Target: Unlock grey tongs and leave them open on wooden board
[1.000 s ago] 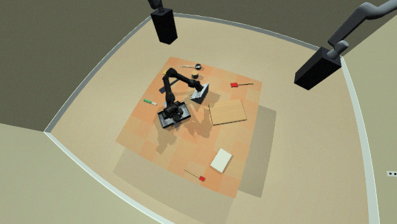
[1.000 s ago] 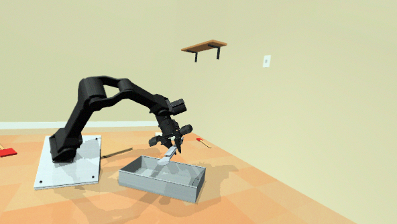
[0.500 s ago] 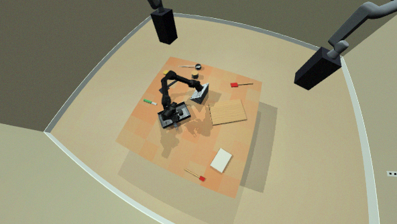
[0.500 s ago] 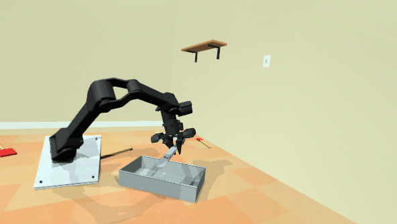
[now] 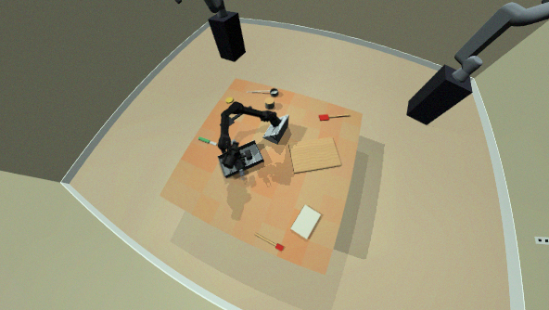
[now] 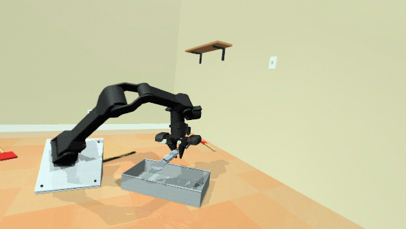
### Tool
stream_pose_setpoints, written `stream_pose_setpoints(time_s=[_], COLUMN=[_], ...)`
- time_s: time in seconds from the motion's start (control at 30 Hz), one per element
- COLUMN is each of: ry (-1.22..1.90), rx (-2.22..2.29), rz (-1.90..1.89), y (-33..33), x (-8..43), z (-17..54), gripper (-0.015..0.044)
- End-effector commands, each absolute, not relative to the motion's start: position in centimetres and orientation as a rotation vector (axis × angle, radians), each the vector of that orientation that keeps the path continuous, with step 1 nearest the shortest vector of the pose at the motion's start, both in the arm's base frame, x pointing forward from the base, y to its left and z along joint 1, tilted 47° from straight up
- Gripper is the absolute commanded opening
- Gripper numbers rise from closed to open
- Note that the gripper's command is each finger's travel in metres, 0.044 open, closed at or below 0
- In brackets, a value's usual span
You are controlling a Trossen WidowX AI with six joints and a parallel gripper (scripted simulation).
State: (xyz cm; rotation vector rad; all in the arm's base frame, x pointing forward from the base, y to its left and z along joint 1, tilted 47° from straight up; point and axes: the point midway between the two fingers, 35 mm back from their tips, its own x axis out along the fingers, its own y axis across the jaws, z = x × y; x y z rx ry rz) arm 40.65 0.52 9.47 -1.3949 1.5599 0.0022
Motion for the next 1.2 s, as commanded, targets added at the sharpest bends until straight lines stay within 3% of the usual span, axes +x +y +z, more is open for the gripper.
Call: stream_pose_setpoints(time_s=[0.0, 0.57, 1.17], ry=[1.602, 1.646, 1.669], rx=[-1.331, -1.306, -1.519], rz=[-0.008, 0.016, 0.338], y=[0.6, 1.9, 14.1], x=[40.4, 40.1, 38.2], z=[9.7, 8.9, 0.9], gripper=[-0.0150, -0.0150, -0.0150])
